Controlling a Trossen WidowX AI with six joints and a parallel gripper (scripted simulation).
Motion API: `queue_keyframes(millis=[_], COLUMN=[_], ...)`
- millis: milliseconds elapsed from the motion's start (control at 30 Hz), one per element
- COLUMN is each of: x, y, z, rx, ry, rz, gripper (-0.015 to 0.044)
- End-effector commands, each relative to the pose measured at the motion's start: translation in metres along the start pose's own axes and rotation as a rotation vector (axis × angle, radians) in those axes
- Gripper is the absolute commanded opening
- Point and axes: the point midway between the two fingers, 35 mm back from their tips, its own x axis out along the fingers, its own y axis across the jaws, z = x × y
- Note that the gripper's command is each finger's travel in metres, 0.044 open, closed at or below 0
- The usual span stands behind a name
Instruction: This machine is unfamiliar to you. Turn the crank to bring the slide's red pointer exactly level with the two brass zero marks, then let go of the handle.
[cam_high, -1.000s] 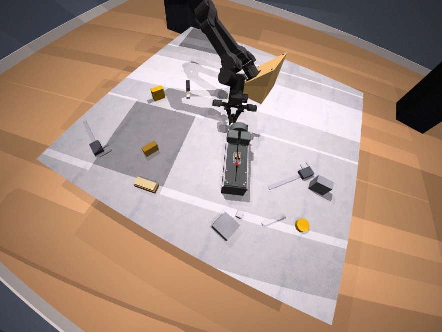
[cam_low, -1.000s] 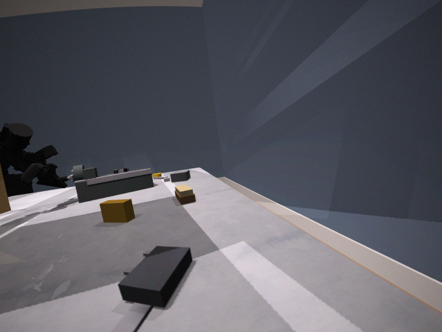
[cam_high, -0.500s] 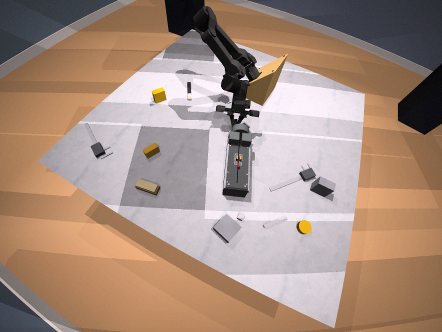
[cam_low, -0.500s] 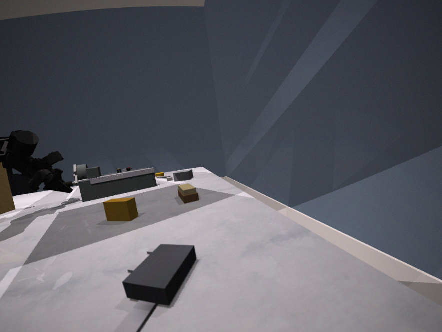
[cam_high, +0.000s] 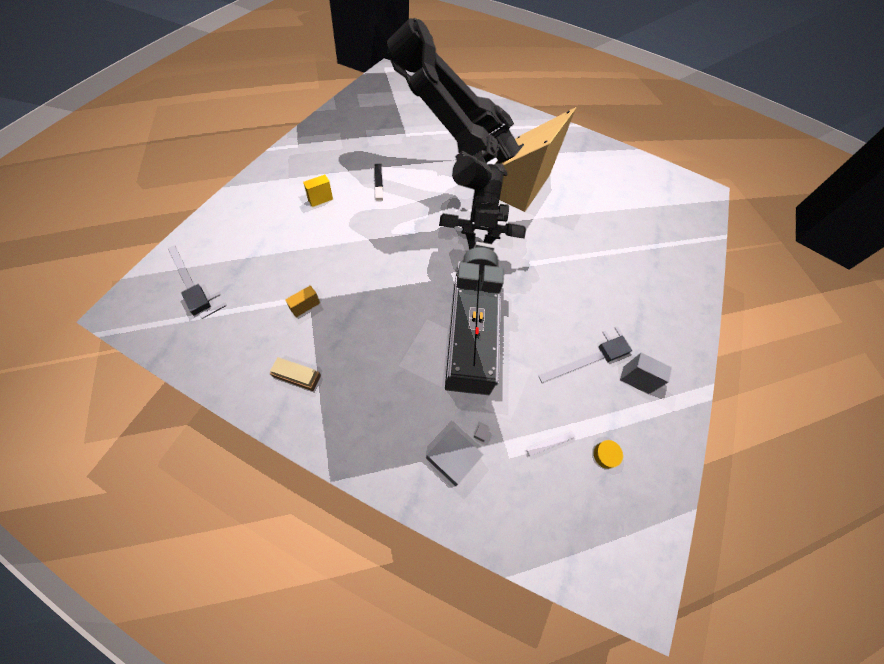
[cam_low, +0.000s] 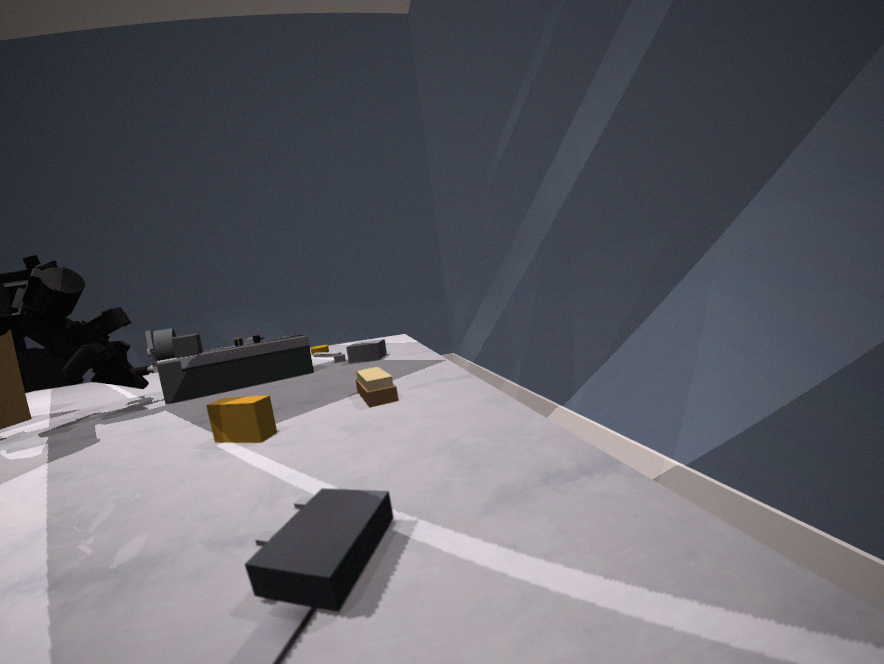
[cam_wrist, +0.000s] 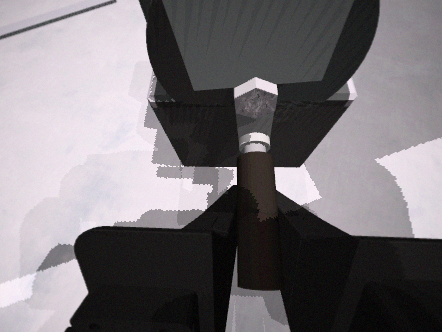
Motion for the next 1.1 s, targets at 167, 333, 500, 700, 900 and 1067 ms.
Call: queue_keyframes(millis=[167, 333, 500, 700, 900, 1067], x=[0.000, -0.002, -0.003, -0.005, -0.009, -0.012], y=[0.013, 0.017, 0.020, 0.024, 0.028, 0.031], z=[0.000, 0.000, 0.001, 0.003, 0.006, 0.010], rx=[-0.006, -0.006, -0.006, -0.005, -0.005, -0.005], ry=[-0.001, -0.001, -0.001, -0.001, -0.001, -0.002], rz=[0.017, 0.017, 0.017, 0.018, 0.018, 0.018], gripper=[0.0000, 0.0000, 0.0000, 0.0000, 0.0000, 0.0000])
